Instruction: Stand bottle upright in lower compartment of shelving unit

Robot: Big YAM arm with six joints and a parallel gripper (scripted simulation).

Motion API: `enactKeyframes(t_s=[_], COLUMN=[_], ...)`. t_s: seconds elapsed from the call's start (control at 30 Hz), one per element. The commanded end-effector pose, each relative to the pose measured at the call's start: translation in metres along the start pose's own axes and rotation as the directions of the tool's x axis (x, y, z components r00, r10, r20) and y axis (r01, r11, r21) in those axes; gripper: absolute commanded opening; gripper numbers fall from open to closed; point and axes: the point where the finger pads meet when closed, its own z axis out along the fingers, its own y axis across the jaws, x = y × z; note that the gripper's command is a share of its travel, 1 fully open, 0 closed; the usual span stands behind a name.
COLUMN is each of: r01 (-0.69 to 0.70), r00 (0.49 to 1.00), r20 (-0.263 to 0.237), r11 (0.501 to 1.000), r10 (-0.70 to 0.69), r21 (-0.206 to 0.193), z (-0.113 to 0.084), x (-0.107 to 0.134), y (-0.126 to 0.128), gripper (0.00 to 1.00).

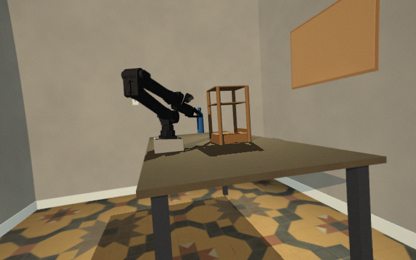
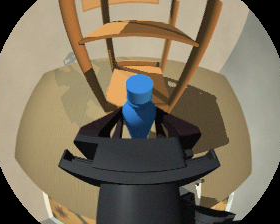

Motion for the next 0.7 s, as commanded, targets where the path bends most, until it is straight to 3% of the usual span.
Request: enactKeyframes(t_s=[0.0,0.67], r01=[-0.083,-0.074], r00=[0.995,0.996], r20=[0.049,0.044], r11=[0.996,0.996], r10=[0.085,0.076], r21=[-0.041,-0.040], z=[-0.0208,-0.0208], x=[-0.0461,-0.0443], y=[0.0132,0.0141], gripper=[0.30,0.30])
